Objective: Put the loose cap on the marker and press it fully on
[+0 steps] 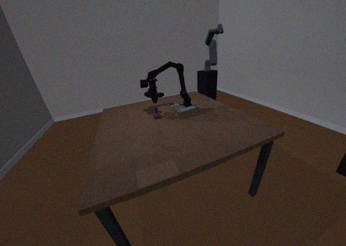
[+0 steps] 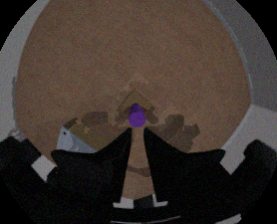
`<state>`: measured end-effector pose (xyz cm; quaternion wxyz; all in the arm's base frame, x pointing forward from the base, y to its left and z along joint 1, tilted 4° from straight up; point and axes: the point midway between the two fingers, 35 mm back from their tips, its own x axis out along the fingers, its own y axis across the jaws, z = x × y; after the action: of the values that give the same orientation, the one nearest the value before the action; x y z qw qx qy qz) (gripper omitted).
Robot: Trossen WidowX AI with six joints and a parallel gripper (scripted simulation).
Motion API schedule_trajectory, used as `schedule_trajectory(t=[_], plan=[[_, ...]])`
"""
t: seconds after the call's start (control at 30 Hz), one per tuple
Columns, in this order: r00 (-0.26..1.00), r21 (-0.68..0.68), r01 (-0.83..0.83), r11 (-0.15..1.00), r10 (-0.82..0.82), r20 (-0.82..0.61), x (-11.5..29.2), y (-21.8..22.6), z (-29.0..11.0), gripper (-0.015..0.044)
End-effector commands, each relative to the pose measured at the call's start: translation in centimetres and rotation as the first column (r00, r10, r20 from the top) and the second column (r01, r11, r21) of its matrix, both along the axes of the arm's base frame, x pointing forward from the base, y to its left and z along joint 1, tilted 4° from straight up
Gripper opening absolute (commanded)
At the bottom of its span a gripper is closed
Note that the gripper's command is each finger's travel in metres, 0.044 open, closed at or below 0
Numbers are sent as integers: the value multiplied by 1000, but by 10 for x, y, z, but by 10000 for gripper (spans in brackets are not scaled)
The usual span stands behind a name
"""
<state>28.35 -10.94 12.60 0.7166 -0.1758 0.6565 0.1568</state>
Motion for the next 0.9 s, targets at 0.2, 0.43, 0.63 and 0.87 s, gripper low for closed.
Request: schedule_trajectory(t=[0.2,0.43,0.63,0.87], plan=[[796,57,605,794,-605,-16,0,-1,-5,0],[796,57,605,794,-605,-16,0,-1,-5,0],[796,57,605,794,-605,-16,0,-1,-8,0],[796,57,605,794,-605,-16,1,-1,-18,0]])
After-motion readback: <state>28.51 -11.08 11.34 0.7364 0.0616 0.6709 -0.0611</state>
